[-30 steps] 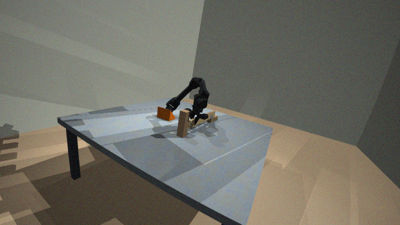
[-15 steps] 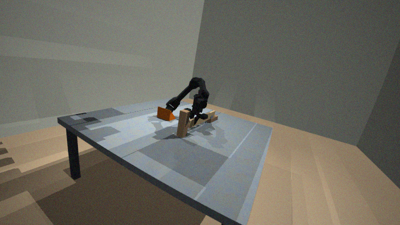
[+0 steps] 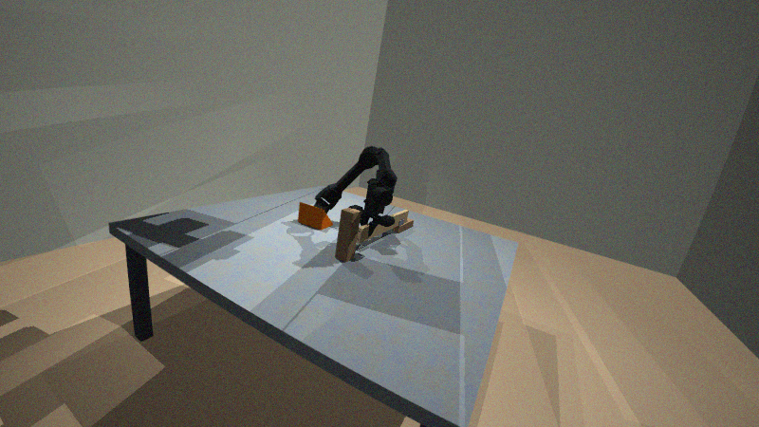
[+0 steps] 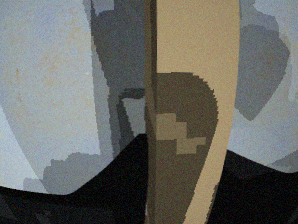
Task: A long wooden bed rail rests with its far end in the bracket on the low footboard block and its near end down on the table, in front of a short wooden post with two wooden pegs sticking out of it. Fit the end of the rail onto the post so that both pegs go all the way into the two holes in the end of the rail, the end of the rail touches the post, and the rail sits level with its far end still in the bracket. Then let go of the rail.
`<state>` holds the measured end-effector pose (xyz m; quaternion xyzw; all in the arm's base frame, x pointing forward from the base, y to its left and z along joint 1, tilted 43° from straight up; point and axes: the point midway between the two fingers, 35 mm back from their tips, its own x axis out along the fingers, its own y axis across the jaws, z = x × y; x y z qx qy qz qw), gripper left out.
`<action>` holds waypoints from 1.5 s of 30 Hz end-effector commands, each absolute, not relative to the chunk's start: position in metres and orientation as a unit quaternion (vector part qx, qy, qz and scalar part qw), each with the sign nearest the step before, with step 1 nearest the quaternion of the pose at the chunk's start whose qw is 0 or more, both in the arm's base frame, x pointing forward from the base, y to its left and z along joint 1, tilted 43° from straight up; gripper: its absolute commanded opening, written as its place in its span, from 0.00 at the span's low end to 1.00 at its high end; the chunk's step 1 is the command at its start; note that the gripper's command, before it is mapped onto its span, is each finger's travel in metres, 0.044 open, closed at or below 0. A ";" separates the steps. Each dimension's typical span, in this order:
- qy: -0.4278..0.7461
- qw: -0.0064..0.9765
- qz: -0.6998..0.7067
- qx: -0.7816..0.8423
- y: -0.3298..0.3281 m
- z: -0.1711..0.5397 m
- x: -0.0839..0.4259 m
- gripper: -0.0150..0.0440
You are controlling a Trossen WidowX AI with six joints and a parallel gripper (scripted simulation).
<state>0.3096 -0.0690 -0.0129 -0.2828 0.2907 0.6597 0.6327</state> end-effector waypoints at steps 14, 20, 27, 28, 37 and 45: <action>0.291 0.634 0.657 -0.285 -0.072 -0.015 0.310 0.25; 0.291 0.634 0.657 -0.285 -0.071 -0.014 0.310 0.25; 0.291 0.634 0.657 -0.285 -0.069 -0.012 0.309 0.25; 0.291 0.634 0.657 -0.285 -0.069 -0.012 0.309 0.25; 0.291 0.634 0.657 -0.285 -0.069 -0.009 0.309 0.25; 0.291 0.634 0.657 -0.285 -0.068 -0.009 0.309 0.25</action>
